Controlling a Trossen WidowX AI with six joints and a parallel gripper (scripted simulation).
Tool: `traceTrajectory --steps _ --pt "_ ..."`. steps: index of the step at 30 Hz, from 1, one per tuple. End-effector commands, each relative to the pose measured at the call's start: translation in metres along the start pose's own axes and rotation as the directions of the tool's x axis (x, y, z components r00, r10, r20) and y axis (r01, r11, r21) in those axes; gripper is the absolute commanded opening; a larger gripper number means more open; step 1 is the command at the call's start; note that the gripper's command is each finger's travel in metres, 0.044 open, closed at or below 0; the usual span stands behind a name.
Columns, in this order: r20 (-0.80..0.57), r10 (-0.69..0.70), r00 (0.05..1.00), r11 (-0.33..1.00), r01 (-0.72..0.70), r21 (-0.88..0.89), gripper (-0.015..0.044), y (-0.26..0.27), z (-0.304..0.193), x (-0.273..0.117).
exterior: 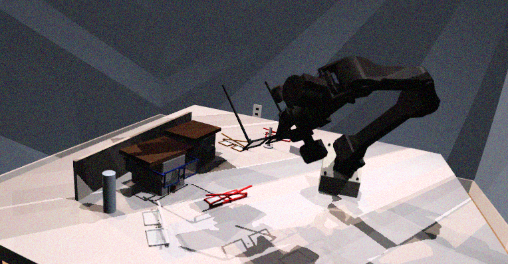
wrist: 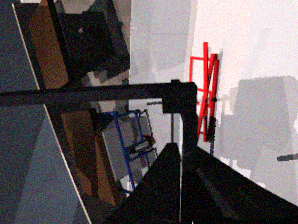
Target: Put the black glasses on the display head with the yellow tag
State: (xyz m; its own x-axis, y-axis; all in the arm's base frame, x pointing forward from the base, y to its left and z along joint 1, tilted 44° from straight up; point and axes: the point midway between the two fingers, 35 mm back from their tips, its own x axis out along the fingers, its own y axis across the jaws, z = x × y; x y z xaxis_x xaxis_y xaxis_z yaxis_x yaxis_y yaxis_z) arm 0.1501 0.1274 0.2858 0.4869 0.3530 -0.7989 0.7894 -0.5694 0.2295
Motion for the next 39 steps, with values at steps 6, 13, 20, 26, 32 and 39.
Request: traceTrajectory --steps 6,13,20,26,32,39 --pt "-0.001 0.0 1.0 1.0 0.0 -0.003 0.0 0.0 0.0 0.0" --pt "0.06 -0.029 0.998 0.998 0.033 -0.062 0.0 0.004 0.001 0.017" --pt "0.17 -0.103 0.98 0.979 0.13 -0.157 0.0 0.015 0.008 0.052" --pt "0.242 -0.181 0.953 0.949 0.234 -0.211 0.0 0.025 0.019 0.079" --pt "0.288 -0.269 0.919 0.907 0.343 -0.246 0.0 0.037 0.033 0.105" --pt "0.307 -0.378 0.873 0.845 0.461 -0.27 0.0 0.05 0.053 0.131"
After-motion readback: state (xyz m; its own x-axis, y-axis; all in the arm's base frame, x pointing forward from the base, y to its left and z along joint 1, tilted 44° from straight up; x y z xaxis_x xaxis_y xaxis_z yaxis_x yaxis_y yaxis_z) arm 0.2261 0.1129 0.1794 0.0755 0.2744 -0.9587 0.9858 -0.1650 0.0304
